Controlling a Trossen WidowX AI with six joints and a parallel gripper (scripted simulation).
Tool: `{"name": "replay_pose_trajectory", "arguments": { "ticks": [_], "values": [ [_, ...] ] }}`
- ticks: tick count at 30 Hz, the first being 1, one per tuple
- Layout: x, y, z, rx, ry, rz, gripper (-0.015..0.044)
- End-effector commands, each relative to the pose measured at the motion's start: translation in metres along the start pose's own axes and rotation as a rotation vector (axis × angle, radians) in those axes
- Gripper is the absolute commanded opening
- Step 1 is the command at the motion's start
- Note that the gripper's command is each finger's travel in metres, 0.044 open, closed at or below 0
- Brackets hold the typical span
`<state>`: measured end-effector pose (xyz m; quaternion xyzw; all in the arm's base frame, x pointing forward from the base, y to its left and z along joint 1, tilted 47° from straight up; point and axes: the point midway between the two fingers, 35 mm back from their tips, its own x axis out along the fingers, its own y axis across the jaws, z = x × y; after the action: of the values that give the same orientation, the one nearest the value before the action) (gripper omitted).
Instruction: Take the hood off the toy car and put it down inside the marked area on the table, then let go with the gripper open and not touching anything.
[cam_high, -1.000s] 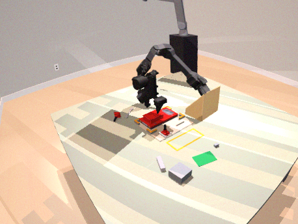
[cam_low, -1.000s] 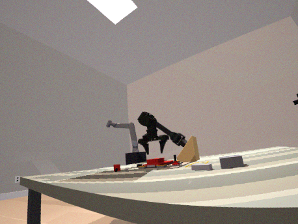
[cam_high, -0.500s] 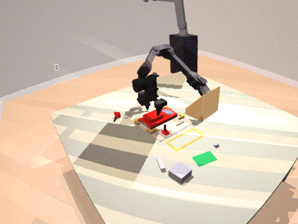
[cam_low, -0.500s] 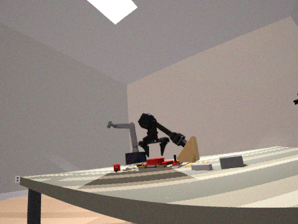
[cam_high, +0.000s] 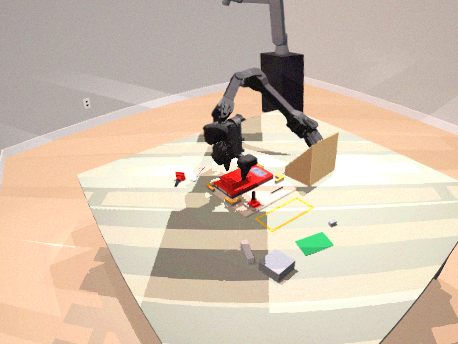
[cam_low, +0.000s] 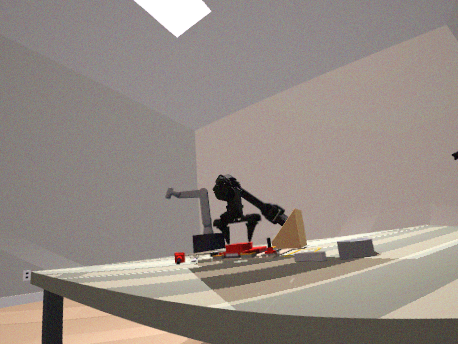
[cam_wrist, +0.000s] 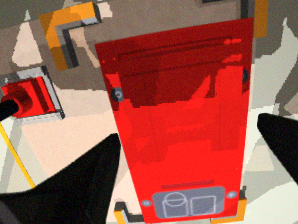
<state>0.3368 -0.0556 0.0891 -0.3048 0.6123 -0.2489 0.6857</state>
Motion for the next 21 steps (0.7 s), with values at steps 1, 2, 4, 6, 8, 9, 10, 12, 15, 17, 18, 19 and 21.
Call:
{"name": "replay_pose_trajectory", "arguments": {
  "ticks": [1, 2, 4, 6, 8, 9, 10, 12, 15, 17, 18, 19, 21],
  "values": [
    [0.0022, 0.0004, -0.0007, -0.007, 0.001, -0.003, 0.0440],
    [0.0027, 0.0004, -0.0007, -0.007, 0.001, -0.003, 0.0440],
    [0.0037, 0.0004, -0.0007, -0.007, 0.001, -0.003, 0.0440],
    [0.0047, 0.0004, -0.0007, -0.007, 0.001, -0.003, 0.0440],
    [0.0057, 0.0004, -0.0007, -0.007, 0.001, -0.003, 0.0440],
    [0.0062, 0.0004, -0.0007, -0.007, 0.001, -0.003, 0.0440],
    [0.0066, 0.0004, -0.0007, -0.007, 0.001, -0.003, 0.0440],
    [0.0076, 0.0004, -0.0007, -0.007, 0.001, -0.003, 0.0440],
    [0.0091, 0.0004, -0.0007, -0.007, 0.001, -0.003, 0.0440],
    [0.0101, 0.0004, -0.0007, -0.007, 0.001, -0.003, 0.0440],
    [0.0106, 0.0004, -0.0007, -0.007, 0.001, -0.003, 0.0440],
    [0.0111, 0.0004, -0.0007, -0.007, 0.001, -0.003, 0.0440],
    [0.0121, 0.0003, -0.0007, -0.007, 0.001, -0.003, 0.0440]
  ]
}}
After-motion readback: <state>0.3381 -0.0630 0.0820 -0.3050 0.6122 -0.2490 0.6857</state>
